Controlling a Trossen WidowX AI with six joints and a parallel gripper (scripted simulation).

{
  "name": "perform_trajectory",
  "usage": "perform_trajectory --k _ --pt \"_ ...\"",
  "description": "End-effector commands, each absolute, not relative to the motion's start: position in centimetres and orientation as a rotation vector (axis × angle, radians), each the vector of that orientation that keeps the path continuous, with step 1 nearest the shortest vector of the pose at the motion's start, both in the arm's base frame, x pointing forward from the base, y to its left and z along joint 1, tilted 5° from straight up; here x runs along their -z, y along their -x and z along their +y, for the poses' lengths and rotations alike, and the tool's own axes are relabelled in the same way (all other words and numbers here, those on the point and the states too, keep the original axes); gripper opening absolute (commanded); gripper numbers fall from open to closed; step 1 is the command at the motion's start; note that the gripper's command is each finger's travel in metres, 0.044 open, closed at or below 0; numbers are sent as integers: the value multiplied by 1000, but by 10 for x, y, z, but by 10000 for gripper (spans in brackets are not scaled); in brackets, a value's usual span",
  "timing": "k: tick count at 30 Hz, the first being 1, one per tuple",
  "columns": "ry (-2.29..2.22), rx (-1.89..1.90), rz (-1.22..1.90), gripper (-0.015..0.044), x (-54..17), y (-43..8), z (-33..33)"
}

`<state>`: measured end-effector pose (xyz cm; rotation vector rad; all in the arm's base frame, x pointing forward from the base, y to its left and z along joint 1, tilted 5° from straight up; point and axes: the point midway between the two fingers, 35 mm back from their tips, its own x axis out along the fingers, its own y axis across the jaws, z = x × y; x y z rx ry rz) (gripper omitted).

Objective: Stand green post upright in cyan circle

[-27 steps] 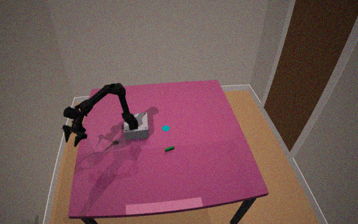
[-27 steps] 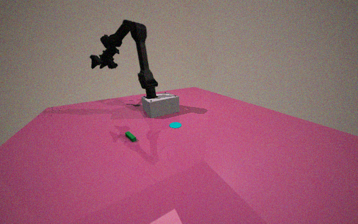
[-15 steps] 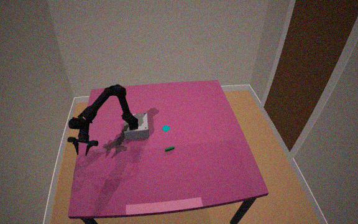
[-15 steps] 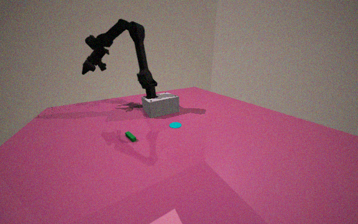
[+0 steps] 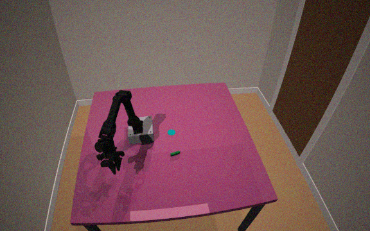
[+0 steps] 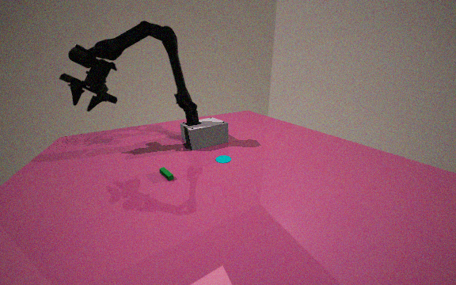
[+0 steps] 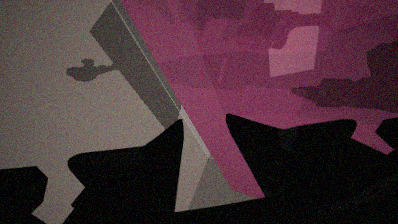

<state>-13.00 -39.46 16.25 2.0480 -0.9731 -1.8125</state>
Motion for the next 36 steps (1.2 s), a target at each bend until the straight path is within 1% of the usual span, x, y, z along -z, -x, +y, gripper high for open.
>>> perform_trajectory --k 1,10,19,27,36 --pt "-1951 1815 -558 233 -148 81 -401" --pt "-1584 1606 264 233 -123 -30 -392" --pt "-1106 1193 902 233 -101 -129 -351" --pt "-615 715 1302 233 -84 -199 -294" --pt "-22 94 1569 233 -69 -254 -216"
